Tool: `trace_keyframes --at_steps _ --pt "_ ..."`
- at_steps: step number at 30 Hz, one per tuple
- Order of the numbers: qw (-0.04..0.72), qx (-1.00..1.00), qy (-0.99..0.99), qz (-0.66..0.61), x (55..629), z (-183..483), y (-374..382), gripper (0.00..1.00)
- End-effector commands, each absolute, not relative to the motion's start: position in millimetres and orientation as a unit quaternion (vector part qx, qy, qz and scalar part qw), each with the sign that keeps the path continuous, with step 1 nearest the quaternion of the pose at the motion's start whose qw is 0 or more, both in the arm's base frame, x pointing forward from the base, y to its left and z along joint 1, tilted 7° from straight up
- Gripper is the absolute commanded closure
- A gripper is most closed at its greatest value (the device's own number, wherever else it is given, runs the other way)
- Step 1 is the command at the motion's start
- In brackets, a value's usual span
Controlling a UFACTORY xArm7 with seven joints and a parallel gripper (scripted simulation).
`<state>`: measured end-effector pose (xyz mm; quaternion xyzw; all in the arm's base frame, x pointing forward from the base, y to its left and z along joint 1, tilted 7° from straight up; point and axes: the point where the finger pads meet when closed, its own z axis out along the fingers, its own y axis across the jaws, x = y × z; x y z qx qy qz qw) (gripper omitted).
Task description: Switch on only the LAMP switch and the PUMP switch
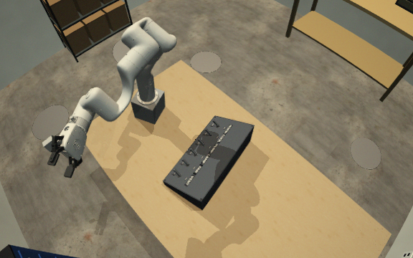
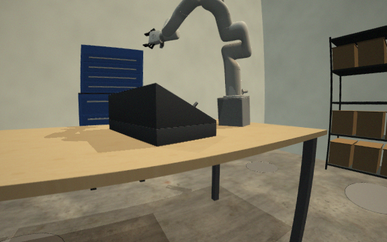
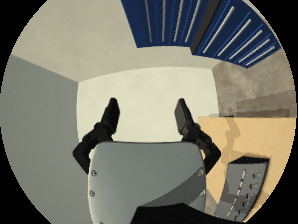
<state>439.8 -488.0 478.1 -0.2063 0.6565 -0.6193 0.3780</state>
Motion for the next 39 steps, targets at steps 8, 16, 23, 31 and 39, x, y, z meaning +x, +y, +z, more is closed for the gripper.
trace_keyframes --at_steps 8,16,23,31,39 --pt "0.377 -0.228 0.657 -0.612 455.3 470.6 -467.4 0.0" --pt "0.369 -0.276 0.657 -0.596 483.5 449.8 -427.5 0.0" --pt "0.369 -0.276 0.657 -0.596 483.5 449.8 -427.5 0.0" --pt "0.361 -0.327 0.653 -0.58 507.8 429.6 -384.9 0.0" --pt "0.361 -0.327 0.653 -0.58 507.8 429.6 -384.9 0.0"
